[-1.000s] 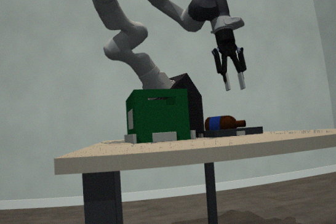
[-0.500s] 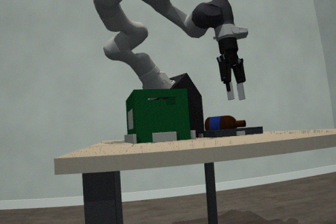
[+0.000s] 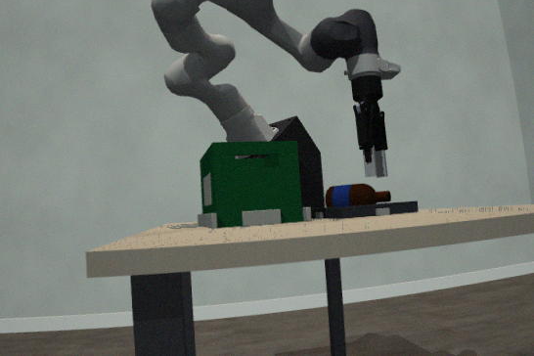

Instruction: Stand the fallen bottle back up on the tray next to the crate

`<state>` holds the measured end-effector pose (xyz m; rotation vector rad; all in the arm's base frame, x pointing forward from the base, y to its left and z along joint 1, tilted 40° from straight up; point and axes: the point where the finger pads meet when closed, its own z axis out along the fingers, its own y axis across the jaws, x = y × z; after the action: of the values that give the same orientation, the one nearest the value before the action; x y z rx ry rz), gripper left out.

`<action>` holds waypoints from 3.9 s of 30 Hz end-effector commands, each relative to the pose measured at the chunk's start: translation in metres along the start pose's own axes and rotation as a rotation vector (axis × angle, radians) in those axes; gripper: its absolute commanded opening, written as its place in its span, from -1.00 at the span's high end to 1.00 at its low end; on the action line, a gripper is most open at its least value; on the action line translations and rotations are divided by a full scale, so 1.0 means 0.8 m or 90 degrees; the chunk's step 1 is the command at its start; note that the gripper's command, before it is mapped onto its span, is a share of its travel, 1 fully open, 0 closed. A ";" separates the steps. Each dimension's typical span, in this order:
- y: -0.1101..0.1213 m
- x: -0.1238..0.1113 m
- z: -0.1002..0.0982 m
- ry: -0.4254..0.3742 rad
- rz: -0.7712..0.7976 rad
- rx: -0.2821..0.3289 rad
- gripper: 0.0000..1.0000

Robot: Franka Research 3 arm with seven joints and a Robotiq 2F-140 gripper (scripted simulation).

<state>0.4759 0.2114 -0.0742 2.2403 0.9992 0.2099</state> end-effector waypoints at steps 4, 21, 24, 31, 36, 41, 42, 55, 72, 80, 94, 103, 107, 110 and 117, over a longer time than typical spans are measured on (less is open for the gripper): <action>0.003 0.002 0.016 -0.004 -0.068 -0.001 0.24; 0.004 0.002 0.025 -0.004 -0.068 -0.001 0.24; 0.004 0.002 0.025 -0.004 -0.068 -0.001 0.24; 0.004 0.002 0.025 -0.004 -0.068 -0.001 0.24; 0.004 0.002 0.025 -0.004 -0.068 -0.001 0.24; 0.004 0.002 0.025 -0.004 -0.068 -0.001 0.24; 0.004 0.002 0.025 -0.004 -0.068 -0.001 0.24; 0.004 0.002 0.025 -0.004 -0.068 -0.001 0.24; 0.004 0.003 0.025 -0.004 -0.068 -0.001 0.24; 0.004 0.003 0.025 -0.004 -0.068 -0.001 0.24; 0.004 0.003 0.025 -0.004 -0.068 -0.001 0.24; 0.004 0.003 0.025 -0.004 -0.068 -0.001 0.24; 0.004 0.003 0.025 -0.004 -0.068 -0.001 0.24; 0.004 0.003 0.025 -0.004 -0.068 -0.001 0.24; 0.004 0.003 0.026 -0.004 -0.068 -0.001 0.24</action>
<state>0.4865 0.2007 -0.0879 2.1805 1.1041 0.1555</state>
